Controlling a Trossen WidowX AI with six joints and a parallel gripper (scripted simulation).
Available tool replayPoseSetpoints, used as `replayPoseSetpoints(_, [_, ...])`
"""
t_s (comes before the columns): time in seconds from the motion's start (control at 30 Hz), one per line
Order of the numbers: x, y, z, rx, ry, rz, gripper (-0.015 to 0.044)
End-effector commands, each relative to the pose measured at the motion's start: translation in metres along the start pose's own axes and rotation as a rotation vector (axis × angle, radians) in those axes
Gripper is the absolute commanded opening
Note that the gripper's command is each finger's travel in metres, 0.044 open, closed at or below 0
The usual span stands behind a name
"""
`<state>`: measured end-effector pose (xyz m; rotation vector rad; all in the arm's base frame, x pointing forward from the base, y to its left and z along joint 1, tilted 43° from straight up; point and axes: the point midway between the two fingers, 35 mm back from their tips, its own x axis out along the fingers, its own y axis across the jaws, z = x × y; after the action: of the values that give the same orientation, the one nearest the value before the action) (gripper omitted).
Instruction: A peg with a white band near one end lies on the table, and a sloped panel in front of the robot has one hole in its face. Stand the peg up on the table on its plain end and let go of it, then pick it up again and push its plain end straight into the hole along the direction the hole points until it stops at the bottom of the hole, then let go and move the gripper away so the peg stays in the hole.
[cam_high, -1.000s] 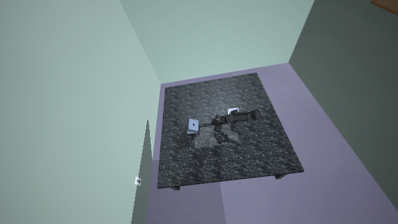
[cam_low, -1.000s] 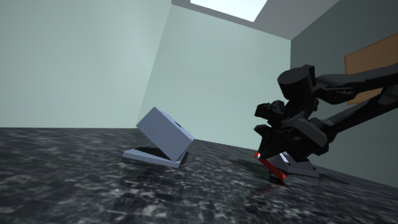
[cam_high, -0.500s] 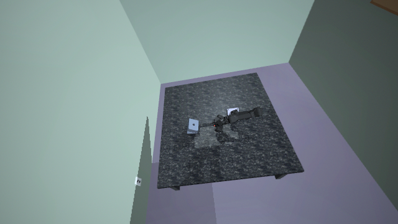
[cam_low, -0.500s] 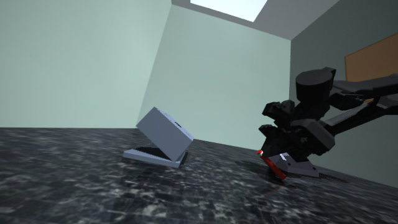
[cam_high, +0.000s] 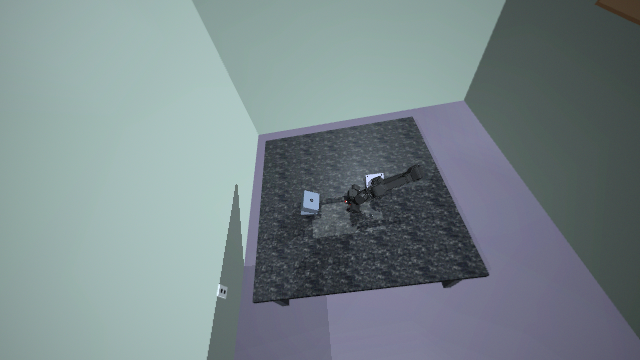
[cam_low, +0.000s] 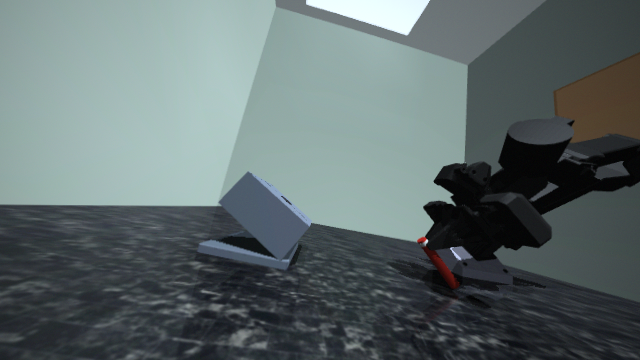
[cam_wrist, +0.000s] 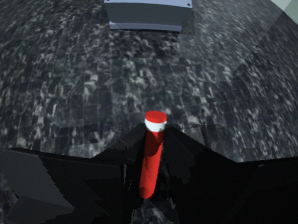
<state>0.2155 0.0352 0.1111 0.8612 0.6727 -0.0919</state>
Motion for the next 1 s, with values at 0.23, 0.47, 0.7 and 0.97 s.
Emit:
replayPoseSetpoints(0.23, [-0.007,0.000,-0.004,0.006,-0.100,0.000,0.0050])
replayPoseSetpoints(0.47, [-0.011,0.000,-0.007,0.007,-0.161,0.000,0.0050])
replayPoseSetpoints(0.7, [-0.015,0.000,-0.010,0.009,-0.221,0.000,0.0050])
replayPoseSetpoints(0.97, [-0.019,0.000,-0.013,0.011,-0.290,0.000,0.0050])
